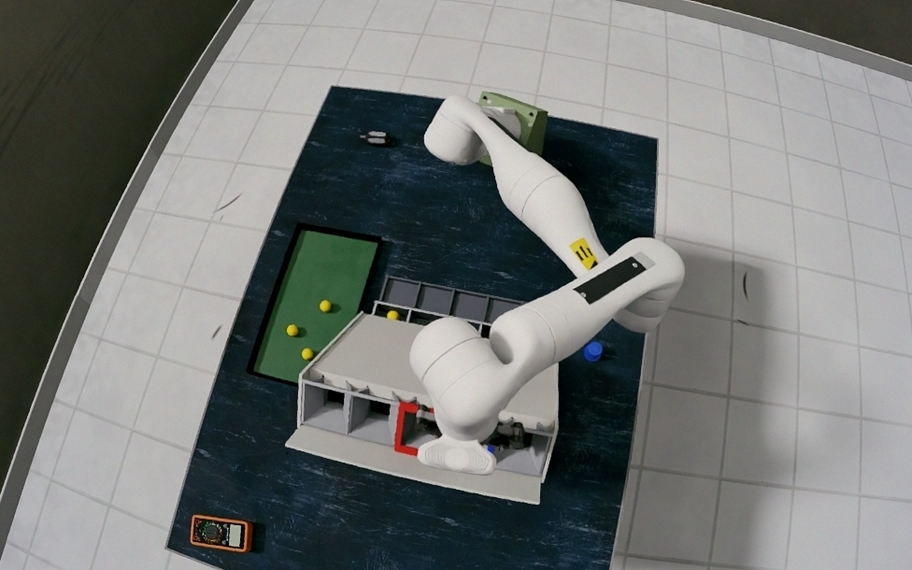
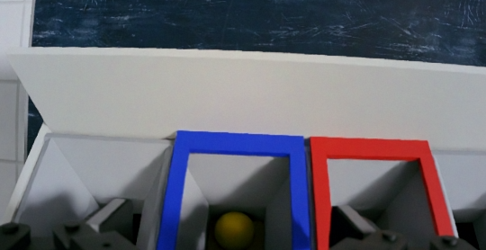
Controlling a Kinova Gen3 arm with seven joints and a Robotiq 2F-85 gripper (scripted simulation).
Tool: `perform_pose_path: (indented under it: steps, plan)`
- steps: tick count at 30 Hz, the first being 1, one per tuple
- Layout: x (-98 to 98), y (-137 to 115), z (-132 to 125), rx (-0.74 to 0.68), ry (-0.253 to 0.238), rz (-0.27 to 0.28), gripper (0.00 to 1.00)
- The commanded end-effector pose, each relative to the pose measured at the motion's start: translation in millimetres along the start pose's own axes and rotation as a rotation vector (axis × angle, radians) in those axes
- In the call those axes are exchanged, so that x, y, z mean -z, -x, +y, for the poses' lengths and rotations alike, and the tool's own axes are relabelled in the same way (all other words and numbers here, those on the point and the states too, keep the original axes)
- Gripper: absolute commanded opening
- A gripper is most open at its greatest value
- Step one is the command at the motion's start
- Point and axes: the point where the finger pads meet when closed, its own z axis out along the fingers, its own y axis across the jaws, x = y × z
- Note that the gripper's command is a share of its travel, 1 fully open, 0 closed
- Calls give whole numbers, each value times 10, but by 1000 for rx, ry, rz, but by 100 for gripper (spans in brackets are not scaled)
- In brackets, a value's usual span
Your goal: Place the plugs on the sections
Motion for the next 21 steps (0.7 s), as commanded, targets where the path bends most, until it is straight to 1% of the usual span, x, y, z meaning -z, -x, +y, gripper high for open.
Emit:
perform_pose_path:
  steps: [1, 11, 12, 21]
  plan:
    - [7, -1, 0, 0, -1, 1, 100]
    - [7, -1, 0, 0, -1, 1, 100]
    - [306, -8, -11, 0, -1, 1, 100]
    - [306, -8, -11, 0, -1, 1, 100]
